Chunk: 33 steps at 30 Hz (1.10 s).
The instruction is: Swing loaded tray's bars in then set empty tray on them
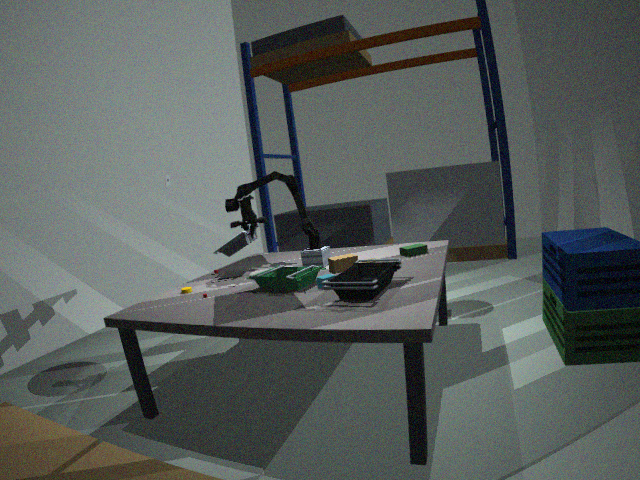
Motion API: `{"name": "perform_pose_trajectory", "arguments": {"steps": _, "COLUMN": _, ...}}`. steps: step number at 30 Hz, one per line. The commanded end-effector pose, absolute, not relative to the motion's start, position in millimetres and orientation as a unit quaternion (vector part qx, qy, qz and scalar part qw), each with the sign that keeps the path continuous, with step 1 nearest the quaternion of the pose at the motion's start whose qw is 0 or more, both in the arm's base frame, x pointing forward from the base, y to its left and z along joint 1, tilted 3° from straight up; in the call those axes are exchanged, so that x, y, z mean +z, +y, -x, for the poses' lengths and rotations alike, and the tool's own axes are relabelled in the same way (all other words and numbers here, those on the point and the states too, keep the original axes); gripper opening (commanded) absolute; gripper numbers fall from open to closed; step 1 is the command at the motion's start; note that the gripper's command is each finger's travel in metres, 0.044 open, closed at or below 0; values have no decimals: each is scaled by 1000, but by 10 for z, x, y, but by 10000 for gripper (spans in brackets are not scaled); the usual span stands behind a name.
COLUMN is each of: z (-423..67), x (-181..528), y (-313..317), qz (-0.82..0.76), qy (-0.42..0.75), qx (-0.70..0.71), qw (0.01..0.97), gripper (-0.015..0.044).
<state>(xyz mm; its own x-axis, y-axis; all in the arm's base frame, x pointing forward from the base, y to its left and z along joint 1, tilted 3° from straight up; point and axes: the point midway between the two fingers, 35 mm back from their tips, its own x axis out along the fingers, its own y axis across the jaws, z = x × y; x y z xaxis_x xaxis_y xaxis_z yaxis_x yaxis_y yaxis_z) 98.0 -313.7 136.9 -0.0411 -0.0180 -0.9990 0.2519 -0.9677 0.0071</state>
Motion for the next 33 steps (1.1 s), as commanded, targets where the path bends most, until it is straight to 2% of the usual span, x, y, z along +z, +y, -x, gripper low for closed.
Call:
{"name": "perform_pose_trajectory", "arguments": {"steps": 1, "z": -1164, "x": 1410, "y": -3106, "qz": -686, "qy": 93, "qx": -712, "qw": 116, "gripper": 0}}
{"name": "perform_pose_trajectory", "arguments": {"steps": 33, "z": -2258, "x": 1368, "y": -2444, "qz": -664, "qy": 209, "qx": -681, "qw": 226, "gripper": 0}}
